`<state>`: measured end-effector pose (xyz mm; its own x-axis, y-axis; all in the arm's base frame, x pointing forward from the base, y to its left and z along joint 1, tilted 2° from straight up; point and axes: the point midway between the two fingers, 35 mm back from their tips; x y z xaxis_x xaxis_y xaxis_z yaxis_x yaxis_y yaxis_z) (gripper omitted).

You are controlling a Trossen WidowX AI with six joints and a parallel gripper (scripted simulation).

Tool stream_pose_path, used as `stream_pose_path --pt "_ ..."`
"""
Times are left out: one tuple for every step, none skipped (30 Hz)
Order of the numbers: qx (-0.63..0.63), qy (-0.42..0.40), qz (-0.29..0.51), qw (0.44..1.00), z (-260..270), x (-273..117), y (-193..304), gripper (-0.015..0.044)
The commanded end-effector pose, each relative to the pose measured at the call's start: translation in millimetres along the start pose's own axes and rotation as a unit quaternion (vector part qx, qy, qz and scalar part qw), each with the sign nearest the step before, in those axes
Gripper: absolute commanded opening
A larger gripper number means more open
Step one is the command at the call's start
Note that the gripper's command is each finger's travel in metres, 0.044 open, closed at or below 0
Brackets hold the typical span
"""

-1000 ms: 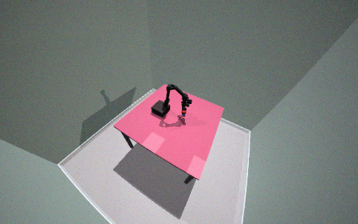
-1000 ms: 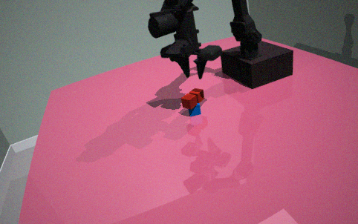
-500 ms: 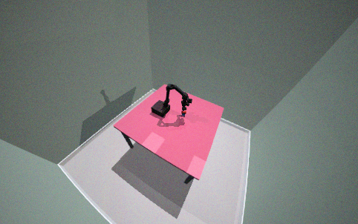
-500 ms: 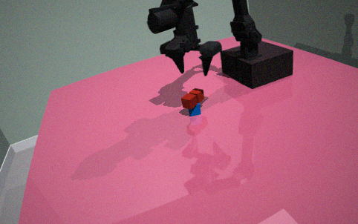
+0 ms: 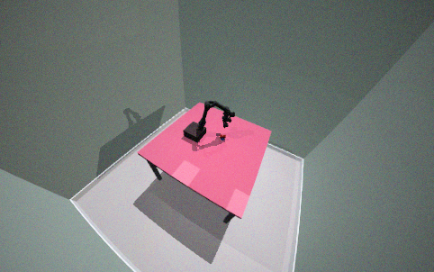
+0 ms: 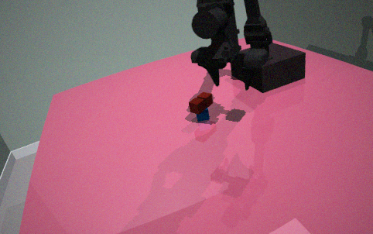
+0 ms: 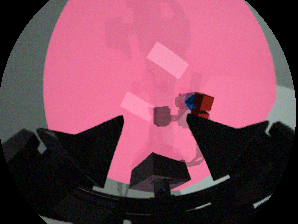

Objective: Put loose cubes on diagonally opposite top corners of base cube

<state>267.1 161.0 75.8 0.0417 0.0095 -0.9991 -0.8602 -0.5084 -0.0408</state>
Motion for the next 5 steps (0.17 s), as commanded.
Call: stream_pose_path --pt "0.011 0.001 -0.001 1.0 3.1 -1.1 -2.4 0.04" --pt "0.011 0.001 -0.001 1.0 3.1 -1.1 -2.4 0.04" --pt "0.011 0.001 -0.001 1.0 3.1 -1.1 -2.4 0.04" --pt "0.011 0.001 -0.001 1.0 3.1 -1.1 -2.4 0.04" --pt "0.011 0.001 -0.001 1.0 3.1 -1.1 -2.4 0.04"
Point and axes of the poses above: the point midway between the two fingers, 35 mm back from their tips, its own x axis out along the fingers, its own z axis across the jaws, y = z × x, and after that the axes turned 6 degrees about -x, right-handed
